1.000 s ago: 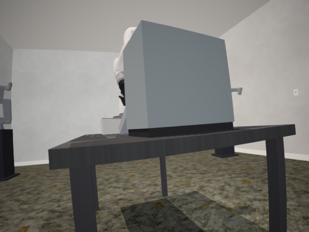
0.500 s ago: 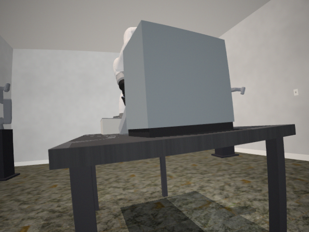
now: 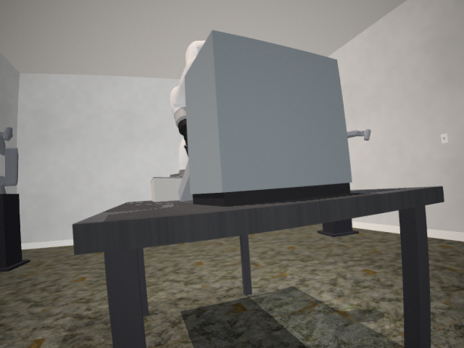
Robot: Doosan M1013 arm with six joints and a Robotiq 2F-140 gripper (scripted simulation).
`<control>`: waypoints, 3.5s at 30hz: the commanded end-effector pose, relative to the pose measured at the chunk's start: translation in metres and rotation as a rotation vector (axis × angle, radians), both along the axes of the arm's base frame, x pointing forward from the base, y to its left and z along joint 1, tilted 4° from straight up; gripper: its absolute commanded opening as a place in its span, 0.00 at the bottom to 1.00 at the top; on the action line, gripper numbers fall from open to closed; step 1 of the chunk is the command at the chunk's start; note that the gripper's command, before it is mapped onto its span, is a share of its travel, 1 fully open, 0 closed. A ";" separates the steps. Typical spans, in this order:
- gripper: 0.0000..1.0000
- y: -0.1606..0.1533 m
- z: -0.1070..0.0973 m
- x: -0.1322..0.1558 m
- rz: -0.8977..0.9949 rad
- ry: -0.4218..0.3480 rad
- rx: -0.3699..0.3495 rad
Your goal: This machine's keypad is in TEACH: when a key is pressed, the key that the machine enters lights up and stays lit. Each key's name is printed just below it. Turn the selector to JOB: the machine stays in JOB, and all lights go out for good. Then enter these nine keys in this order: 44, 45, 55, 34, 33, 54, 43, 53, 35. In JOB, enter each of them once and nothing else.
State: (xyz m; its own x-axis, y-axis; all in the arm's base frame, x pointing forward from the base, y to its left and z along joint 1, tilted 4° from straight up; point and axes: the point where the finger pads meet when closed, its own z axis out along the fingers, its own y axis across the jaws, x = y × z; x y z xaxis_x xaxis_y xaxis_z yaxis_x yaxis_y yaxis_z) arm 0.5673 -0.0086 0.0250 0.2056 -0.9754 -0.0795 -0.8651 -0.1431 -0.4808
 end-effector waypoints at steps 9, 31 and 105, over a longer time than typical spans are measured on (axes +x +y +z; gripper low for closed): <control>0.00 -0.001 -0.002 0.001 -0.025 0.005 0.011; 0.00 -0.001 -0.002 0.001 -0.025 0.005 0.011; 0.33 -0.008 0.033 -0.017 -0.025 0.005 0.011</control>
State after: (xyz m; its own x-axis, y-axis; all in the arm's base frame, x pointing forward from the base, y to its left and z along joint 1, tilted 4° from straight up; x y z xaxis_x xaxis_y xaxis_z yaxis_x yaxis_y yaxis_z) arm 0.5530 -0.0134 0.0483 0.1745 -0.9795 -0.1002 -0.8770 -0.1083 -0.4681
